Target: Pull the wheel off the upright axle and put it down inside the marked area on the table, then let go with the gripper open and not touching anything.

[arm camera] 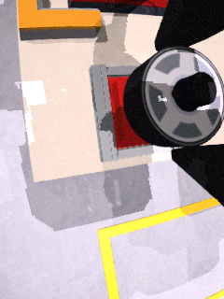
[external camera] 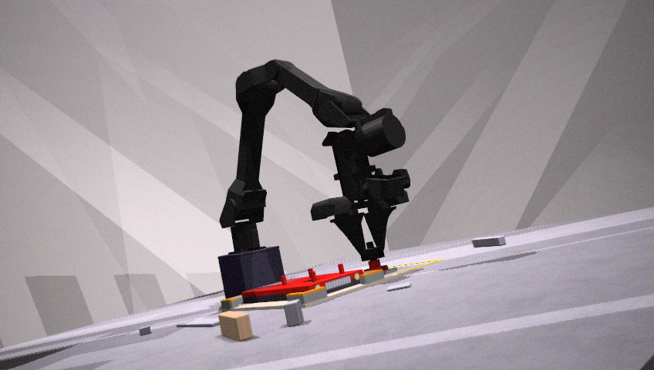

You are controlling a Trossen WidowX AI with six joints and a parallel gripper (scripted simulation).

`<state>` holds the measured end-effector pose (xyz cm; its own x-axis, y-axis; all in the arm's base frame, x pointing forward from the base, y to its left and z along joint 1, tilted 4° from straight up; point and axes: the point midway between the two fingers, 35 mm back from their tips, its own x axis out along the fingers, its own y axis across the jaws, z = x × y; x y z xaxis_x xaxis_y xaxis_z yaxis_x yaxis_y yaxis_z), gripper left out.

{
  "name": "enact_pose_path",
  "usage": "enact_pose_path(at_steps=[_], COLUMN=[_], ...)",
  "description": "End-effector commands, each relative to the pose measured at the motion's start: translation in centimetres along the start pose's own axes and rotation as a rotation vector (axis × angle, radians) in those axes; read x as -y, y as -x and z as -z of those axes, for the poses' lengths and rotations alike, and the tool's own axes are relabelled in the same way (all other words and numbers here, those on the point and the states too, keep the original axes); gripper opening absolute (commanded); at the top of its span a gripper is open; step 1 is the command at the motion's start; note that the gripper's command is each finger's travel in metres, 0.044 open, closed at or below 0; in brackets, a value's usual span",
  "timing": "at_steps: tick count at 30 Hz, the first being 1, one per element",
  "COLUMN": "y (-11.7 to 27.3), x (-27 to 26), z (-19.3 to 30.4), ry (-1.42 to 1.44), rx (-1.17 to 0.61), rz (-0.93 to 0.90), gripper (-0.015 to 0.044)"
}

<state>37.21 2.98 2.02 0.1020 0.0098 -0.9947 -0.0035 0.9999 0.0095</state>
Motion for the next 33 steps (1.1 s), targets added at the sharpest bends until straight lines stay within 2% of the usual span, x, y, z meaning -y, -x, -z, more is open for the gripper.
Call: enact_pose_path(at_steps=[1, 33], y=[0.9, 2.0], x=[0.0, 0.0], z=[0.1, 0.1], ry=[0.0, 0.001], rx=[0.002, 0.0], rz=[0.001, 0.003], gripper=[0.0, 0.0])
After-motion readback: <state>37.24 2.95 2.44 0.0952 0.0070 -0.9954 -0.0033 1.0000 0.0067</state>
